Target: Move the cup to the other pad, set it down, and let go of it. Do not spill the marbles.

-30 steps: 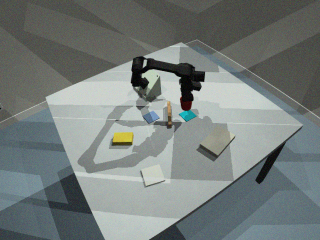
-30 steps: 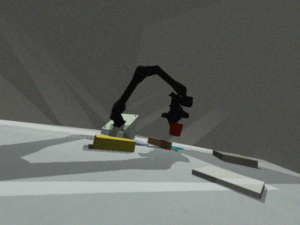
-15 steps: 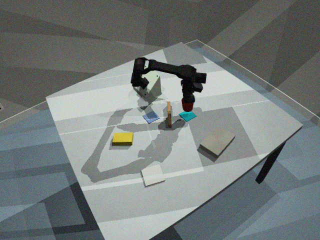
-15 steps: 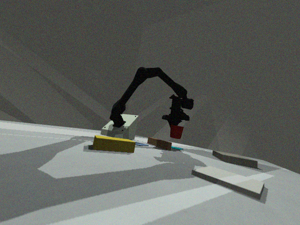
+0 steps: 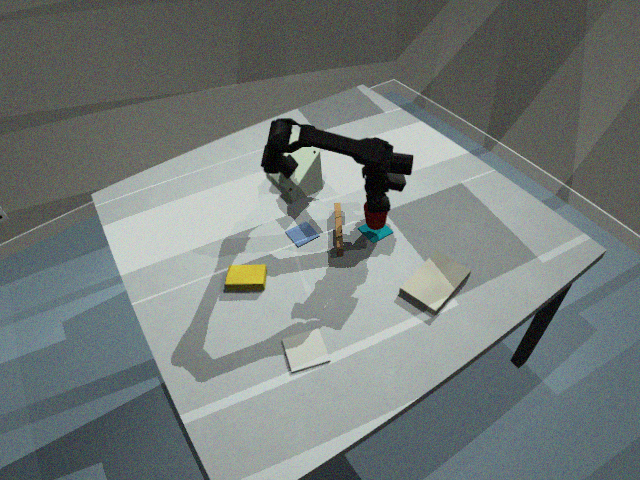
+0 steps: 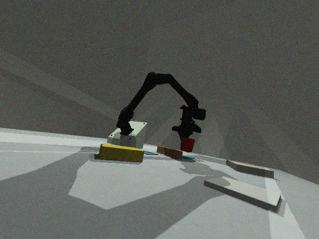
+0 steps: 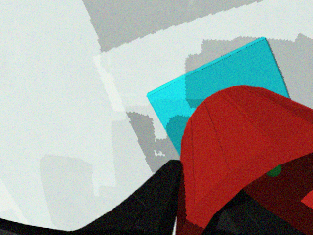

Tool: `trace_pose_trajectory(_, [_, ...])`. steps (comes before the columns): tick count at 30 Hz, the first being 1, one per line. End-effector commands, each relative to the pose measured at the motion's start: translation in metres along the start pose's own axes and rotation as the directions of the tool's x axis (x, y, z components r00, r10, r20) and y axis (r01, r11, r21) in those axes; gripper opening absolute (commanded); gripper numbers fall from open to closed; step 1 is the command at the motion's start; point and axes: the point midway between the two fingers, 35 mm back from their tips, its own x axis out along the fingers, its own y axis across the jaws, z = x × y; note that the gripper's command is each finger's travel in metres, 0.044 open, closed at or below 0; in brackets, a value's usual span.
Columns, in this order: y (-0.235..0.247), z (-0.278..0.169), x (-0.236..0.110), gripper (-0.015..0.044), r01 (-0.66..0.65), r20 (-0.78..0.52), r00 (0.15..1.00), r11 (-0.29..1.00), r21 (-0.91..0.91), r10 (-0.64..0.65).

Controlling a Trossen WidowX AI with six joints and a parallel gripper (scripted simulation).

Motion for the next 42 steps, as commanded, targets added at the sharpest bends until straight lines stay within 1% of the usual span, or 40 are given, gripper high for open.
trace_pose_trajectory(1, [0.001,-0.001,0.01,0.0,0.001,-0.008,1.0,1.0,-0.008,-0.001])
trace_pose_trajectory(11, [0.002,-0.001,0.025,0.0,0.002,-0.009,1.0,1.0,-0.008,-0.002])
trace_pose_trajectory(27, [0.001,0.0,0.022,0.0,-0.001,-0.004,1.0,1.0,0.0,0.001])
trace_pose_trajectory(32, [0.001,0.0,0.022,0.0128,-0.001,-0.004,1.0,1.0,0.0,0.001])
trace_pose_trajectory(42, [0.001,0.0,0.019,0.0128,-0.001,-0.004,1.0,1.0,-0.001,0.001])
